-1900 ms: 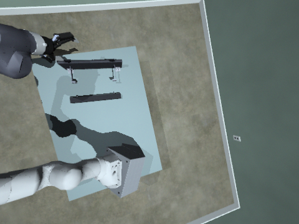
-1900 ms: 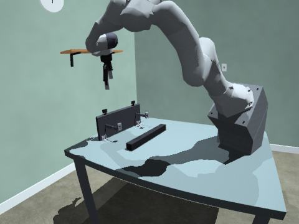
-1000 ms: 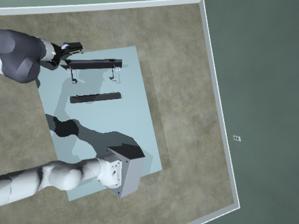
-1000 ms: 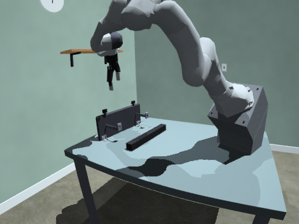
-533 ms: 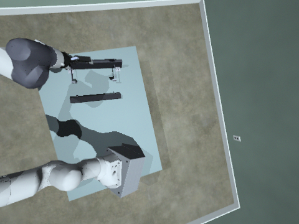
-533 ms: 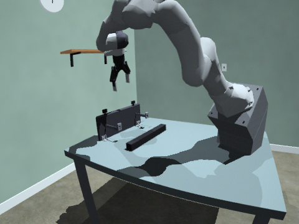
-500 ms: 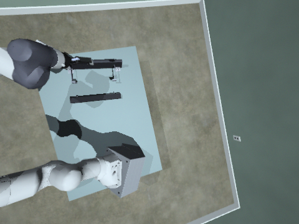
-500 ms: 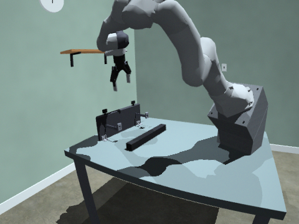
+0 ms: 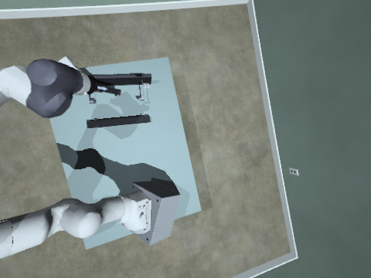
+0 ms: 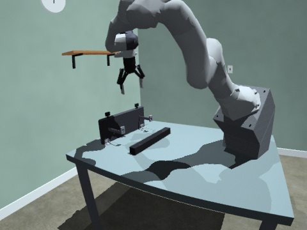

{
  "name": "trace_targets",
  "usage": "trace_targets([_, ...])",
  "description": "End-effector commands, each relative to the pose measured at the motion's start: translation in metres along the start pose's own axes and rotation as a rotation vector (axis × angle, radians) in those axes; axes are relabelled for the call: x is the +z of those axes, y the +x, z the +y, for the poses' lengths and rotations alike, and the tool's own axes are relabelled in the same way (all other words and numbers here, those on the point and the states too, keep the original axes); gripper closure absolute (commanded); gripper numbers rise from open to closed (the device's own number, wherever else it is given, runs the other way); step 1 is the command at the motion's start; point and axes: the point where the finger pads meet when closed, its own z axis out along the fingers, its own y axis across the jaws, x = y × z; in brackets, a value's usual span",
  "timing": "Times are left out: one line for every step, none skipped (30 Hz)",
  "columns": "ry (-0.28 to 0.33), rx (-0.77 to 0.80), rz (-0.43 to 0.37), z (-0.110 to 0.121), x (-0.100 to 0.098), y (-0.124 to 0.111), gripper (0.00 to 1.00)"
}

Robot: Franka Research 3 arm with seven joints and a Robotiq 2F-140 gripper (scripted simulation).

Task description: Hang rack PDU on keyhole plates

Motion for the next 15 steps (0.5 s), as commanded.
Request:
trace_targets([-0.001,0.202,-0.021,0.002,0.001,-0.009,0.00])
trace_targets([-0.001,0.202,-0.021,0.002,0.001,-0.009,0.00])
trace_targets([-0.001,0.202,-0.021,0.002,0.001,-0.009,0.00])
trace_targets([-0.001,0.202,-0.021,0.002,0.001,-0.009,0.00])
trace_targets([0.012,0.349,-0.048,0.013,0.006,-0.030,0.00])
trace_targets([0.013,0.374,-0.051,0.013,0.006,-0.030,0.00])
trace_targets([0.013,0.387,-0.053,0.013,0.006,-0.030,0.00])
trace_targets([0.013,0.387,-0.053,0.013,0.006,-0.030,0.00])
trace_targets([0.013,0.387,-0.053,0.013,0.006,-0.030,0.00])
trace_targets([0.013,0.387,-0.053,0.013,0.006,-0.030,0.00])
trace_targets([0.013,0.387,-0.053,0.013,0.006,-0.030,0.00])
trace_targets([0.013,0.387,-0.053,0.013,0.006,-0.030,0.00])
trace_targets([0.023,0.533,-0.081,0.021,0.010,-0.051,0.00])
trace_targets([0.024,0.558,-0.085,0.021,0.010,-0.051,0.00])
trace_targets([0.024,0.565,-0.086,0.021,0.010,-0.051,0.00])
